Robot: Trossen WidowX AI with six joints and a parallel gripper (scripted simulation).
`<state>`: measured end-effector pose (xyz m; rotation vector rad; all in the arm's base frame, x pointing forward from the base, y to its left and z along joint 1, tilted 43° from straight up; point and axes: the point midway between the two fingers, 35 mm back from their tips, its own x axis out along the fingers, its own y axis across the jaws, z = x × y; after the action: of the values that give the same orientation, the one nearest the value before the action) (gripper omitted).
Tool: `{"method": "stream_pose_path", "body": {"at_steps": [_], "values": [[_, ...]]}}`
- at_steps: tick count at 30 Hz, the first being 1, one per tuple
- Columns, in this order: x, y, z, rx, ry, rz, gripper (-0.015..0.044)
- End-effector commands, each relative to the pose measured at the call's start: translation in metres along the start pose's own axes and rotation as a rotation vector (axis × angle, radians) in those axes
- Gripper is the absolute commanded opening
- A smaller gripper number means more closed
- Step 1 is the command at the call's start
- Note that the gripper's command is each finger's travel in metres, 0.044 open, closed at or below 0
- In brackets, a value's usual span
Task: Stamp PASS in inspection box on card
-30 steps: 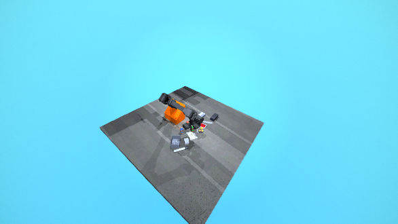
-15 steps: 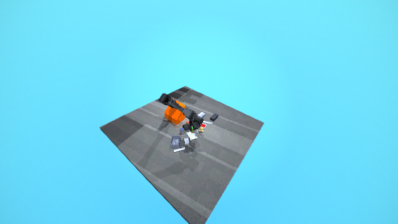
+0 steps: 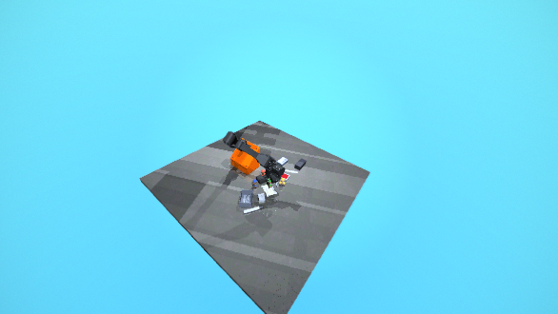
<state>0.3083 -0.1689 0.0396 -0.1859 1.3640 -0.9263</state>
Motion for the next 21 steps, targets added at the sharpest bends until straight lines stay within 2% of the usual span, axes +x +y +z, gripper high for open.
{"method": "stream_pose_path", "body": {"at_steps": [1, 21], "values": [[0.005, 0.000, -0.001, -0.006, 0.004, -0.003, 0.0000], [0.018, -0.001, -0.001, -0.007, 0.002, -0.003, 0.0000]]}}
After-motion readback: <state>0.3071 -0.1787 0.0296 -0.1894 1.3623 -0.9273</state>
